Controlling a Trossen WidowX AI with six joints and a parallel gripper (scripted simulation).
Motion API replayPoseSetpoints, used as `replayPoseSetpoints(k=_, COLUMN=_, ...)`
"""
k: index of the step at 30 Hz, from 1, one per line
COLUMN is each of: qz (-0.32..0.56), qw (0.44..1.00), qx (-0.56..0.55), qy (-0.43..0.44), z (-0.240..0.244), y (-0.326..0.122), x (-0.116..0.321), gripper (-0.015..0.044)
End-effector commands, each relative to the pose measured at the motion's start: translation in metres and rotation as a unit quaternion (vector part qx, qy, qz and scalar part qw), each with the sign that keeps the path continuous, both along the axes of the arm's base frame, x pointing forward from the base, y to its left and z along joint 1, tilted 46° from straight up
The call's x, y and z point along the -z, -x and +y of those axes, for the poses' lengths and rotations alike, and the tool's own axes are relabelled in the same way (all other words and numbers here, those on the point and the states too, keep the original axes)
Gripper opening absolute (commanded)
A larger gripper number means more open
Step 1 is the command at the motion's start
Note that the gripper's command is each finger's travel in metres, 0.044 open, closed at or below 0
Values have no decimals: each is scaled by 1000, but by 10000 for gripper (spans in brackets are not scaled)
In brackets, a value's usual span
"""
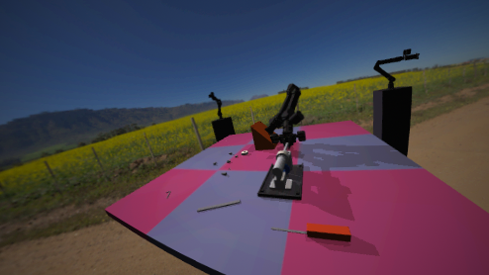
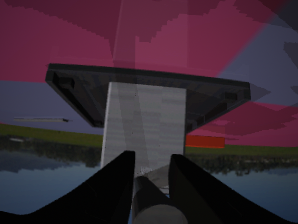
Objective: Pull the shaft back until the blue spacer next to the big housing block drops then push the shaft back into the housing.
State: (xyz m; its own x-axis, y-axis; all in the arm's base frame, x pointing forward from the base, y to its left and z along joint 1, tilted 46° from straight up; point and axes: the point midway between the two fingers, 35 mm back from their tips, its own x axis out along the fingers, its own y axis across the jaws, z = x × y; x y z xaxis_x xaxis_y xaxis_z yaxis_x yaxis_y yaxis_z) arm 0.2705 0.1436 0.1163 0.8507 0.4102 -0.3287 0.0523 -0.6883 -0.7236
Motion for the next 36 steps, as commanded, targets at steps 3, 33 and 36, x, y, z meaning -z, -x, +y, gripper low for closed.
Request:
replayPoseSetpoints(k=3, qz=1, qw=1000, qx=1, qy=-2, z=0, y=-2, x=0, gripper=0)
replayPoseSetpoints(k=33, qz=0, qw=1000, qx=1, qy=-2, z=0, y=-12, x=0, gripper=0)
replayPoseSetpoints(k=36, qz=0, qw=1000, qx=1, qy=-2, z=1, y=-13, x=0, gripper=0)
